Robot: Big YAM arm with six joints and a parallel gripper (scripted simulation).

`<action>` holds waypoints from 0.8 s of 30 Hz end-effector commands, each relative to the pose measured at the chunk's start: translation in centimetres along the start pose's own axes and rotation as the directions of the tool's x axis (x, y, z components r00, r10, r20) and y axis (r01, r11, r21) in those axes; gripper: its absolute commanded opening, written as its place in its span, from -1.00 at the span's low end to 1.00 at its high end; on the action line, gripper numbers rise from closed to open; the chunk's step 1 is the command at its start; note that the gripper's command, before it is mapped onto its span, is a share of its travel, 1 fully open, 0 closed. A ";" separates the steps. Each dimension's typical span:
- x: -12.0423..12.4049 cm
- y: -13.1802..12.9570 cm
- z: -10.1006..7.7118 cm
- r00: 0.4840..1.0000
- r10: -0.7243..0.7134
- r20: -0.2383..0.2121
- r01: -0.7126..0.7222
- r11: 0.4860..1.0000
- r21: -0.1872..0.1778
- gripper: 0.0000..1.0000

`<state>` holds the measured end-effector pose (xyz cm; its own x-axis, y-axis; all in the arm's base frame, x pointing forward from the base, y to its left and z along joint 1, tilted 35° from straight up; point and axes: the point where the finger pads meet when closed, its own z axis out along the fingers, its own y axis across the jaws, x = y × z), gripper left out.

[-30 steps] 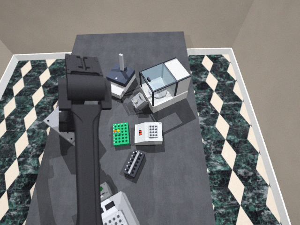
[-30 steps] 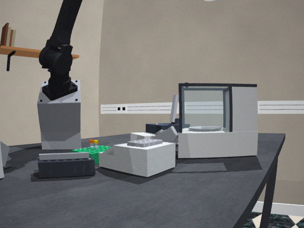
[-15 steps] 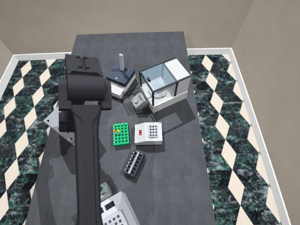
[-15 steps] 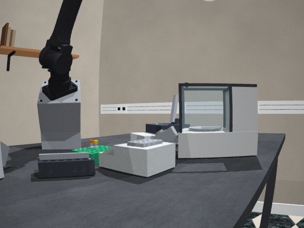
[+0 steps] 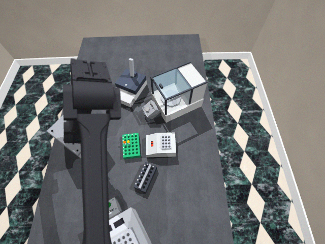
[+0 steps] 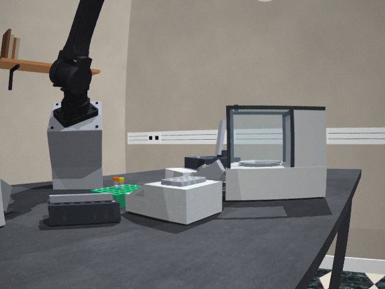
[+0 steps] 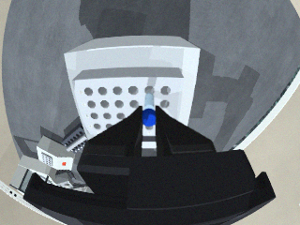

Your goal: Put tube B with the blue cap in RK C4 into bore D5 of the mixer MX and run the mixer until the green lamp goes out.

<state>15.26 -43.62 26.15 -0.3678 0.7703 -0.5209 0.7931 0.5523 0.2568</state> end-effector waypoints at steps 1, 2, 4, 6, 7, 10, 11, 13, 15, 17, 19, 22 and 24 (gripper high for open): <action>-2.2 -0.6 -0.8 1.000 0.006 0.031 -0.006 1.000 0.011 -0.82; -2.2 -0.6 -0.8 1.000 0.006 0.030 -0.006 1.000 0.011 -0.82; -2.2 -0.6 -0.8 1.000 0.006 0.030 -0.006 1.000 0.011 -0.82; -2.2 -0.5 -0.8 1.000 0.006 0.029 -0.006 1.000 0.010 -0.82; -2.2 -0.5 -0.8 1.000 0.006 0.029 -0.006 1.000 0.010 -0.82; -2.3 -0.5 -0.7 1.000 0.006 0.028 -0.006 1.000 0.010 -0.82; -2.3 -0.5 -0.7 1.000 0.006 0.028 -0.006 1.000 0.010 -0.82; -2.3 -0.5 -0.7 1.000 0.006 0.028 -0.006 1.000 0.009 -0.82; -2.3 -0.4 -0.7 1.000 0.005 0.027 -0.006 1.000 0.009 -0.82; -2.3 -0.4 -0.7 1.000 0.005 0.027 -0.005 1.000 0.009 -0.82; -2.3 -0.3 -0.7 1.000 0.005 0.026 -0.005 1.000 0.008 -0.82; -2.3 -0.3 -0.7 1.000 0.004 0.025 -0.004 1.000 0.007 -0.82; -2.3 -0.2 -0.7 1.000 0.003 0.025 -0.003 1.000 0.007 -0.82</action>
<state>15.27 -43.65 26.04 -0.3679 0.7716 -0.5189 0.7932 0.5516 0.2579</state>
